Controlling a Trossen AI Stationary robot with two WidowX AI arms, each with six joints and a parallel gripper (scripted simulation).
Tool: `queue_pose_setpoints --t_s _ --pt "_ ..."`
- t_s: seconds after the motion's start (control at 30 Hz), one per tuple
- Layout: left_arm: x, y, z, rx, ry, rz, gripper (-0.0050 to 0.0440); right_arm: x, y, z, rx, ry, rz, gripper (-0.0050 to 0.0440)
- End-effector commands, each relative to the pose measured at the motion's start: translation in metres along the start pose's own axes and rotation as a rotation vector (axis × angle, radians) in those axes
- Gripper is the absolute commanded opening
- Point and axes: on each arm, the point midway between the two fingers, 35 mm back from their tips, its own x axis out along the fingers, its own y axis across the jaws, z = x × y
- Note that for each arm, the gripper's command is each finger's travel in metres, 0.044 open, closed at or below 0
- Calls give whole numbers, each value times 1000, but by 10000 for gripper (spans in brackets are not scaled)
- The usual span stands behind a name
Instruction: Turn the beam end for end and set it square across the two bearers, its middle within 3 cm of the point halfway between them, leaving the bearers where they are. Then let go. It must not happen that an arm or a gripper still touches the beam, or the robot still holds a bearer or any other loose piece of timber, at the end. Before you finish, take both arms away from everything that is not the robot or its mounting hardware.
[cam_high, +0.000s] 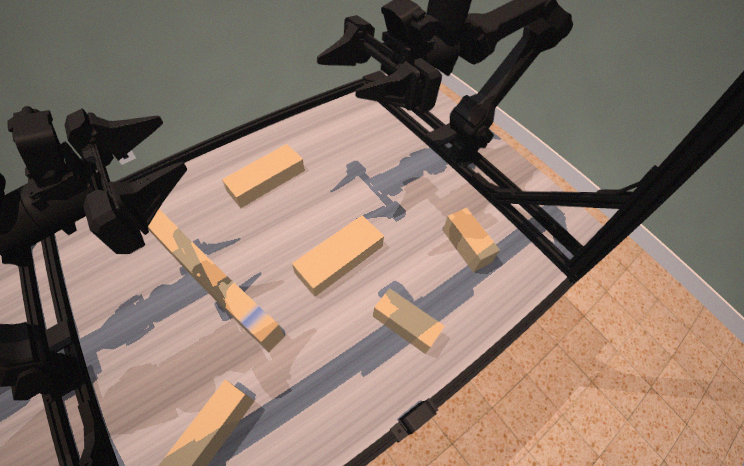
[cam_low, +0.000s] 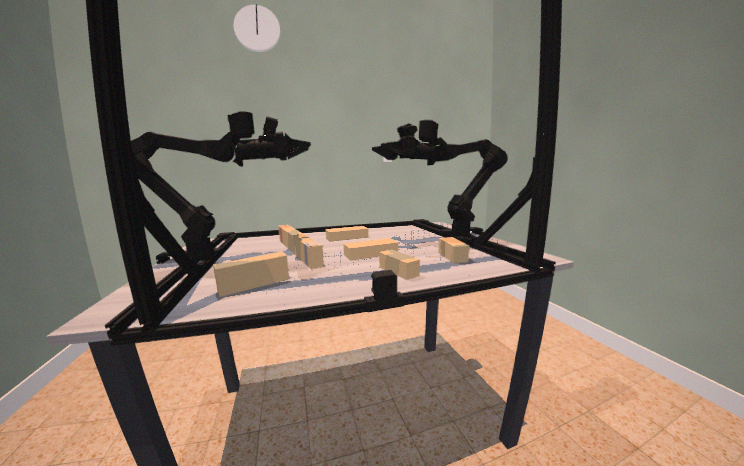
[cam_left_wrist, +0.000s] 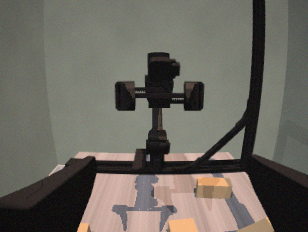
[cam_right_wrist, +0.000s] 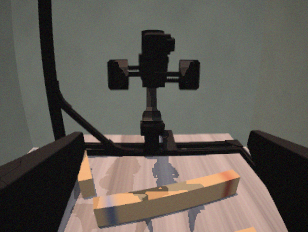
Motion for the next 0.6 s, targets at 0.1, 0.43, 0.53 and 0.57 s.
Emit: queue_pose_setpoints --t_s 0.1,0.43,0.53,0.57 --pt "0 0 0 0 0 0 440 0 0 0 0 0 0 440" --pt "0 0 0 0 0 0 440 0 0 0 0 0 0 440" --pt "0 0 0 0 0 0 440 0 0 0 0 0 0 440" --pt "1 0 -1 6 6 1 416 0 0 -1 0 6 0 440"
